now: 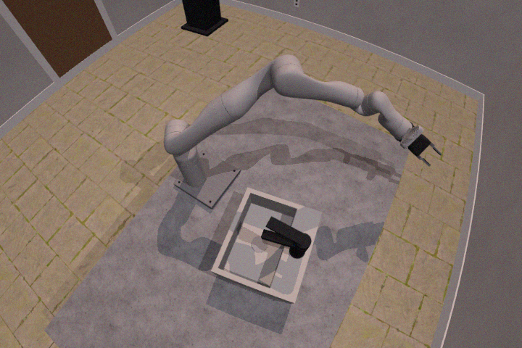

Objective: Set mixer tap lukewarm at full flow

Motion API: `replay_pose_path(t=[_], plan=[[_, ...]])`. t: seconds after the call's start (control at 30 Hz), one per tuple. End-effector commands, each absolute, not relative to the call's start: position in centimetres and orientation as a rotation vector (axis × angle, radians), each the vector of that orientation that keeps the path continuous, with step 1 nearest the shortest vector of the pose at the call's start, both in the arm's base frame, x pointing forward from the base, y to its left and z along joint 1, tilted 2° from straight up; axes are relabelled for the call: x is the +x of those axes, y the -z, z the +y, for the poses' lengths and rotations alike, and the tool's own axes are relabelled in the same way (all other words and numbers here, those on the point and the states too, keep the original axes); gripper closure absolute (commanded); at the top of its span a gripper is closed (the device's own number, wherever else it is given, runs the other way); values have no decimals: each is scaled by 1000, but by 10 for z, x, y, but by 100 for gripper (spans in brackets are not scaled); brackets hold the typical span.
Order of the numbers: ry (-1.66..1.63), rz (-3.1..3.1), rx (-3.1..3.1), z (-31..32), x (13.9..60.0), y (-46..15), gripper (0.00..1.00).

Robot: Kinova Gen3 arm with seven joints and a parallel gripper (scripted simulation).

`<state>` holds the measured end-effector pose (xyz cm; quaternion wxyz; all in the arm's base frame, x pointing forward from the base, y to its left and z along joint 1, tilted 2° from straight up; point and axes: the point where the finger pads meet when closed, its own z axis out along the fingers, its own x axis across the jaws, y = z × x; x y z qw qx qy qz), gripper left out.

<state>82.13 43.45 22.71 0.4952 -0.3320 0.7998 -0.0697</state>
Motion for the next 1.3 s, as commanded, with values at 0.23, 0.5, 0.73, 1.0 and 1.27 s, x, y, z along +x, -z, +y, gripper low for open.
replay_pose_path(t=[0.23, 0.5, 0.73, 1.0, 1.27], plan=[[262, 2190, -244, 247, 832, -257, 0], [300, 2337, 273, 103, 788, -265, 0], [288, 2417, 935, 7, 702, -261, 0], [224, 2404, 1453, -63, 601, -271, 0], [119, 2345, 1899, -101, 492, -303, 0]])
